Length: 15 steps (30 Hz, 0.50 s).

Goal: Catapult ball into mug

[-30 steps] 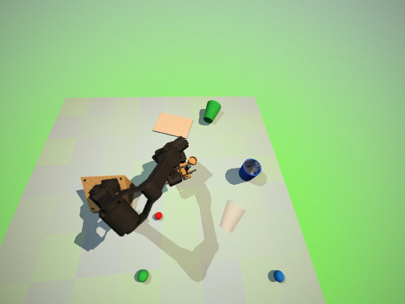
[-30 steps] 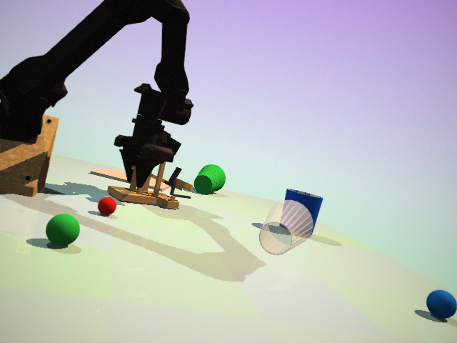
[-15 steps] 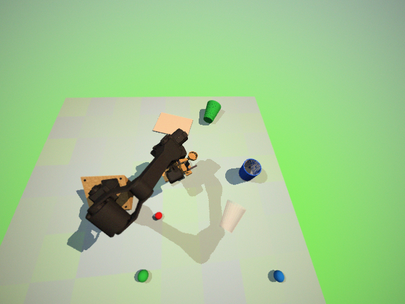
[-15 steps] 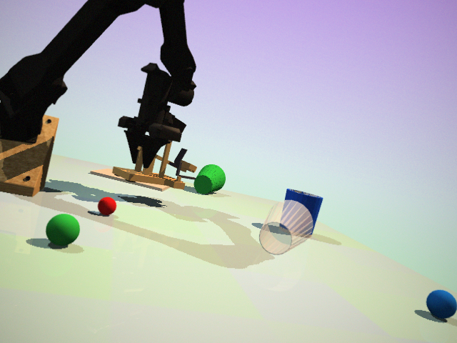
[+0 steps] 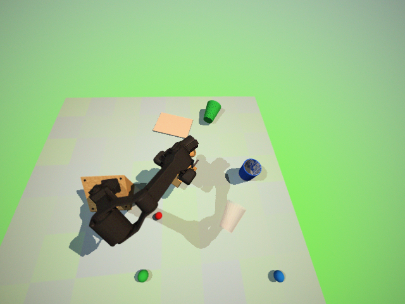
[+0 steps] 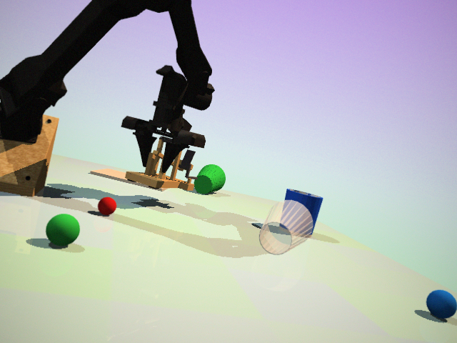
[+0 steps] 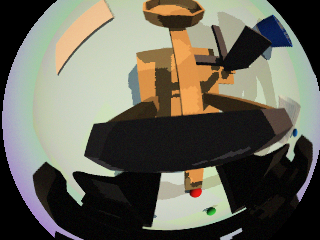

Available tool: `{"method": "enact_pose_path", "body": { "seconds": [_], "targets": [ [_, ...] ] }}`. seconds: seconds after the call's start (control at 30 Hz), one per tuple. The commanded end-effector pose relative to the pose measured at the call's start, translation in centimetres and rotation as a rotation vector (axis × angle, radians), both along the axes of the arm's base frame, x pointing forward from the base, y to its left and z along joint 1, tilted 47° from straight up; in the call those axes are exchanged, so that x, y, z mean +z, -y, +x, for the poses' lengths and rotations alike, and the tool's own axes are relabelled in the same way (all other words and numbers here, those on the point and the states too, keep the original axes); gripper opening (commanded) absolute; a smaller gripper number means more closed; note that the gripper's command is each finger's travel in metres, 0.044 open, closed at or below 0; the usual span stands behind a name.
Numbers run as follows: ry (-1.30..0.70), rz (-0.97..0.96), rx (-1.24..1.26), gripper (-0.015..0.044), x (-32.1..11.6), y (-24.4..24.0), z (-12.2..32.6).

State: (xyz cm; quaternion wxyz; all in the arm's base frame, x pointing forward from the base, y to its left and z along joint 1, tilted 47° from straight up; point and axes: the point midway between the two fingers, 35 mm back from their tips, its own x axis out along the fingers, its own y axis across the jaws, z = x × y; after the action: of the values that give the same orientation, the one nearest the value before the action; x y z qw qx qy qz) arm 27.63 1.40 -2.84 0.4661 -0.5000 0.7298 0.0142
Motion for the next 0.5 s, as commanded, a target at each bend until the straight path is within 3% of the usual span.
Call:
{"method": "enact_pose_path", "body": {
  "seconds": [0.0,0.27,0.47],
  "targets": [
    [-0.101,0.009,0.113,0.0,1.1,0.8,1.4],
    [-0.292,0.019,0.294,0.0,3.0,3.1,3.7],
    [-0.308,0.019,0.309,0.0,3.3,3.4,4.1]
  ]
}}
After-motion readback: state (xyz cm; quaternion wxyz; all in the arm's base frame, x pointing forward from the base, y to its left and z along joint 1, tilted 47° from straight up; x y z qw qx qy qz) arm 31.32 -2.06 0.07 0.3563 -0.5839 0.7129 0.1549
